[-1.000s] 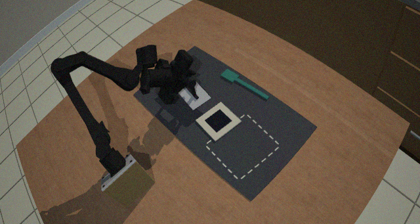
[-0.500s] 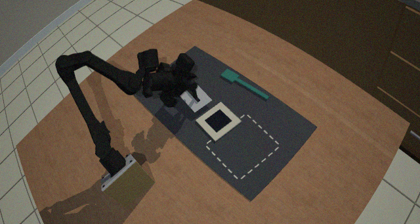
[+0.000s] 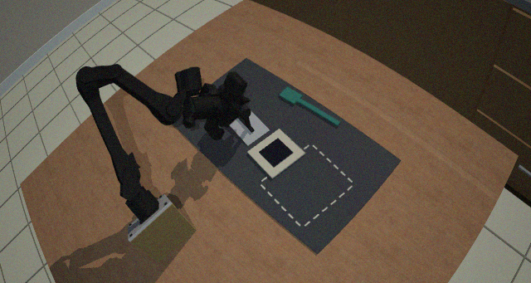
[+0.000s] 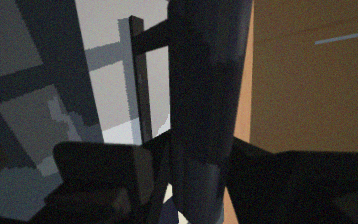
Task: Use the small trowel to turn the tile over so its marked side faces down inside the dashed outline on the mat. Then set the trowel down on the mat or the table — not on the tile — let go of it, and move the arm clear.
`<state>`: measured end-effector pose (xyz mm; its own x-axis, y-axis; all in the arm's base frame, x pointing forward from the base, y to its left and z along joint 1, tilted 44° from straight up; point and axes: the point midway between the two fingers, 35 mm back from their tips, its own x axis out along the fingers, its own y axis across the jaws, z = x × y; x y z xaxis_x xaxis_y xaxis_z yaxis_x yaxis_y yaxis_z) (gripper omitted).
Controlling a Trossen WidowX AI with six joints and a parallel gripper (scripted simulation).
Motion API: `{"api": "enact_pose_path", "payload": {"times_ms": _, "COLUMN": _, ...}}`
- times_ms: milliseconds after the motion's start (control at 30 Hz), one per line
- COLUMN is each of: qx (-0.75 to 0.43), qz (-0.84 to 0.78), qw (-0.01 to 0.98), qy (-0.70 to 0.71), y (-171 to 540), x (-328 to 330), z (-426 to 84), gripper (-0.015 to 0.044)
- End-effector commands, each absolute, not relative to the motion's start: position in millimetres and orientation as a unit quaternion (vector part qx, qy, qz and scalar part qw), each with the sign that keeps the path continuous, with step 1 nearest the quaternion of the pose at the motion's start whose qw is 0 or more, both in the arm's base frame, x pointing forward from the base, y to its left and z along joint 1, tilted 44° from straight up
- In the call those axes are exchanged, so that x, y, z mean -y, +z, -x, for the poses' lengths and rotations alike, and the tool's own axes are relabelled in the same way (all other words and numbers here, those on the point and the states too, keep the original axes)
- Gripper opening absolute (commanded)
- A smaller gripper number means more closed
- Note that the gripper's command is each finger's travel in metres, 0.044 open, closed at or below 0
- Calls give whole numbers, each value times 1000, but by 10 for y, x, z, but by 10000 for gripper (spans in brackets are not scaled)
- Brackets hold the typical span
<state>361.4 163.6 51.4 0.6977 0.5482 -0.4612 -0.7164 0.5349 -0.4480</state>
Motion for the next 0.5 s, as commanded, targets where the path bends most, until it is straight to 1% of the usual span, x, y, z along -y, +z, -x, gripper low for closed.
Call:
{"api": "enact_pose_path", "payload": {"times_ms": 0, "qx": -135, "qz": 313, "qw": 868, "qy": 361, "y": 482, "x": -1605, "z": -3626, "gripper": 0}}
{"api": "enact_pose_path", "payload": {"times_ms": 467, "qx": -136, "qz": 314, "qw": 867, "qy": 361, "y": 320, "x": -1444, "z": -3637, "gripper": 0}}
